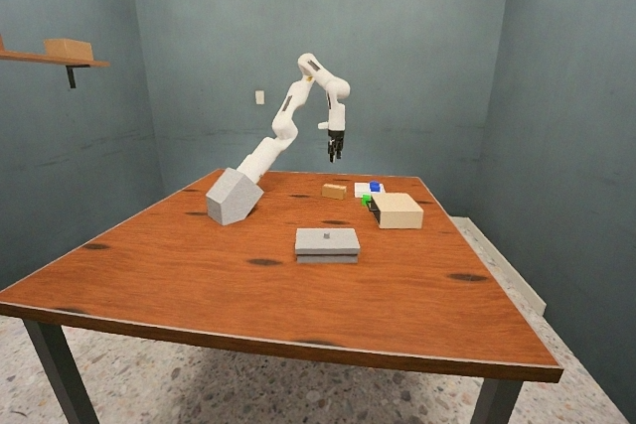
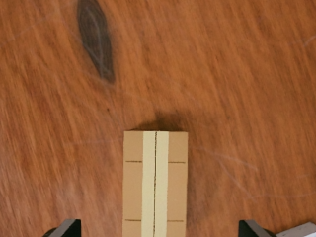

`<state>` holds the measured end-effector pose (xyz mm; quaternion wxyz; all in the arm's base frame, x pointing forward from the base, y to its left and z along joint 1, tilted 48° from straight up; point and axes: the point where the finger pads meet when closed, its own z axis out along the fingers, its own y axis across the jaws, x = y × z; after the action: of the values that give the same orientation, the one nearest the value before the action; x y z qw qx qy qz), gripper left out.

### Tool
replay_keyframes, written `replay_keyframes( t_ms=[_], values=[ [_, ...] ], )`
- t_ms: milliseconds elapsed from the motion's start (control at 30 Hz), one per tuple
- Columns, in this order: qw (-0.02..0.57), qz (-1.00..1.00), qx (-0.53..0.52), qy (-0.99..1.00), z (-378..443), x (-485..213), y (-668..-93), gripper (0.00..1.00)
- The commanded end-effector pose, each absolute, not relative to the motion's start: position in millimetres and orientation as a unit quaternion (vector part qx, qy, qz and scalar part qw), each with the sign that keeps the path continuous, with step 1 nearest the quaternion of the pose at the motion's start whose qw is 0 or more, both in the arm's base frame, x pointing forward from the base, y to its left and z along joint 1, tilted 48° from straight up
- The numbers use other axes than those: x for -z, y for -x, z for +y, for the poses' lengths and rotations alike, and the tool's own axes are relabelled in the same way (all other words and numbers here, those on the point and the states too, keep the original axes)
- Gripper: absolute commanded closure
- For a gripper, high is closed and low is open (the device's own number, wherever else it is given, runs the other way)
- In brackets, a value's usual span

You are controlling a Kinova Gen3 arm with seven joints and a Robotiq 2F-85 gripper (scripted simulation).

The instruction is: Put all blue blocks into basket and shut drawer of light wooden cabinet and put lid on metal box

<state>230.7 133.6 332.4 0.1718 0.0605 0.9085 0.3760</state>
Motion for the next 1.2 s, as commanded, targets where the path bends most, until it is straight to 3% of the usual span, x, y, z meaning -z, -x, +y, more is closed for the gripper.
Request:
replay_keyframes(
  t_ms=[0, 1167],
  values=[
    [0.173, 0.908, -0.375, -0.065, 133.1, -332.2, -231.5, 0.07],
    [0.172, 0.908, -0.376, -0.067, 135.7, -329.1, -231.8, 0.07]
  ],
)
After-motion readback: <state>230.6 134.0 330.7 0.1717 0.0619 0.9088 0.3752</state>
